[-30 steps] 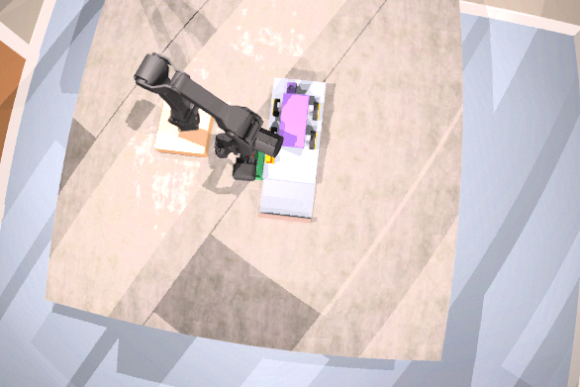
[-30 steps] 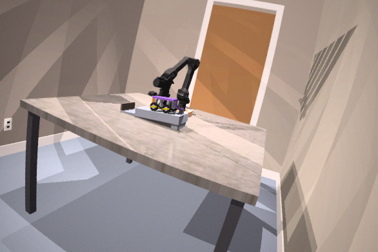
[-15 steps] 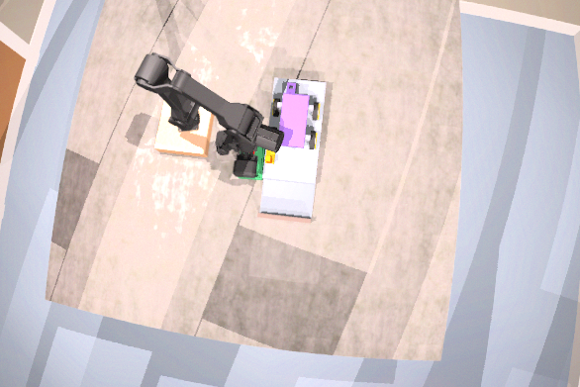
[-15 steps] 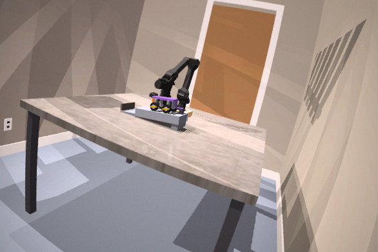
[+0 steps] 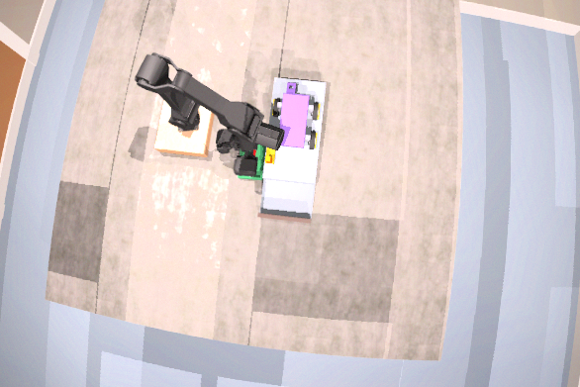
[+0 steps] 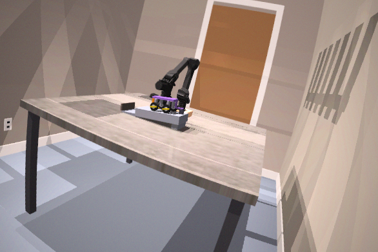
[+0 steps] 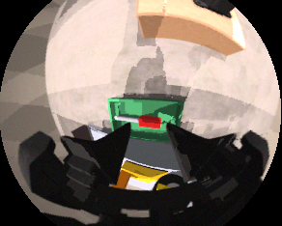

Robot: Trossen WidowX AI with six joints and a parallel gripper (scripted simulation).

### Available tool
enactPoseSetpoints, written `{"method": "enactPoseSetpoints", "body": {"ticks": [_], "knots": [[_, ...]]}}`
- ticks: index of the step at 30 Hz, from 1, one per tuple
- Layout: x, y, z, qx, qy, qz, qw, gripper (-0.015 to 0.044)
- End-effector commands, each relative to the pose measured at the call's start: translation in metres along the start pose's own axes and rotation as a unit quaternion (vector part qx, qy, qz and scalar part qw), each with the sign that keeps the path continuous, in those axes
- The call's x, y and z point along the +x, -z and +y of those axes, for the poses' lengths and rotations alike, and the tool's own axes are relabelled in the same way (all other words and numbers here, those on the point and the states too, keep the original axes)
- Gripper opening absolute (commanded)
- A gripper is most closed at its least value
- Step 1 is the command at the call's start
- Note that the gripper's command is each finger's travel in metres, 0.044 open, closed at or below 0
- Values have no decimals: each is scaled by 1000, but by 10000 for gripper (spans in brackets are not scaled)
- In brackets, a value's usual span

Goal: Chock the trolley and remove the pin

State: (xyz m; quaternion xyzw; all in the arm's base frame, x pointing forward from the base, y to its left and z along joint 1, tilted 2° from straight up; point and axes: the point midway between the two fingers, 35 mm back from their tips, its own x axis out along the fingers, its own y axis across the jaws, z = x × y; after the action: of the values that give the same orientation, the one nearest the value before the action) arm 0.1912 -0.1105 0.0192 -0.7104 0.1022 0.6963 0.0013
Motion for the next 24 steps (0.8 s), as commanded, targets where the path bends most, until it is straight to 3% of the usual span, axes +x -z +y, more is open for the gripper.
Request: {"method": "enactPoseSetpoints", "body": {"ticks": [1,13,17,24], "knots": [[0,0,0,0,0,0,1000,340],[-26,-2,3,3,-3,0,1000,340],[-35,-2,5,3,-3,0,1000,440],[-56,-2,8,3,-3,0,1000,440]]}}
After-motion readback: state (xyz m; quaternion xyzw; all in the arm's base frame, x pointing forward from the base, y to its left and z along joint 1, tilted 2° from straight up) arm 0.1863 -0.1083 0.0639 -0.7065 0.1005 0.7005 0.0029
